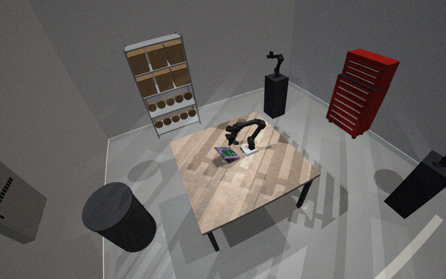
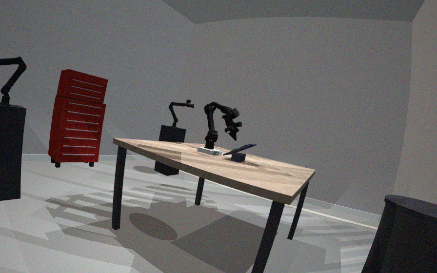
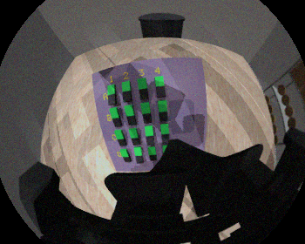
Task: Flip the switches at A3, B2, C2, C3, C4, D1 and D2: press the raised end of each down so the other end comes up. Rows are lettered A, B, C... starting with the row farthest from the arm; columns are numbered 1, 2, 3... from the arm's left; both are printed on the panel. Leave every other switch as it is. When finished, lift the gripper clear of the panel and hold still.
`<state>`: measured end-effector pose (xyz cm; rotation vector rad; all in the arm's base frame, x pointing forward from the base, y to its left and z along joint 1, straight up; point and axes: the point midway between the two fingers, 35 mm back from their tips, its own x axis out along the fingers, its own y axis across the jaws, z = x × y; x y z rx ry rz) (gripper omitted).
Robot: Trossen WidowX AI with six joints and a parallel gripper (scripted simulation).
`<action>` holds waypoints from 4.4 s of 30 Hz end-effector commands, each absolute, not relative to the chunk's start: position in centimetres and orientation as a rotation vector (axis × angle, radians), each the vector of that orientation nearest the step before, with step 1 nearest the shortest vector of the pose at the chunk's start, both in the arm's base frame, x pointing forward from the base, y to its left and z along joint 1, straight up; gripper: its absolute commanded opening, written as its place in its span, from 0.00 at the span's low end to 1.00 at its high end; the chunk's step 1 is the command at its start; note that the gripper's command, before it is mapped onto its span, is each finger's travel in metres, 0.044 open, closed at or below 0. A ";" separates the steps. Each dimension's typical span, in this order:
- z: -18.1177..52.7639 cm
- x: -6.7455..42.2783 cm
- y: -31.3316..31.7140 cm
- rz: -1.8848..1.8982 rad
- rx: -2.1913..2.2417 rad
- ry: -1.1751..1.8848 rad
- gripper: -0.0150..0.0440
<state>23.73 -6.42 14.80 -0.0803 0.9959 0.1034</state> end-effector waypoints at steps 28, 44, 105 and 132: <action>9.2 21.2 1.8 0.118 -0.069 1.030 0.25; 8.0 21.9 1.9 0.118 -0.069 1.029 0.25; 12.8 18.9 1.5 0.119 -0.067 1.007 0.25; 8.0 19.8 -1.2 0.117 -0.069 0.980 0.25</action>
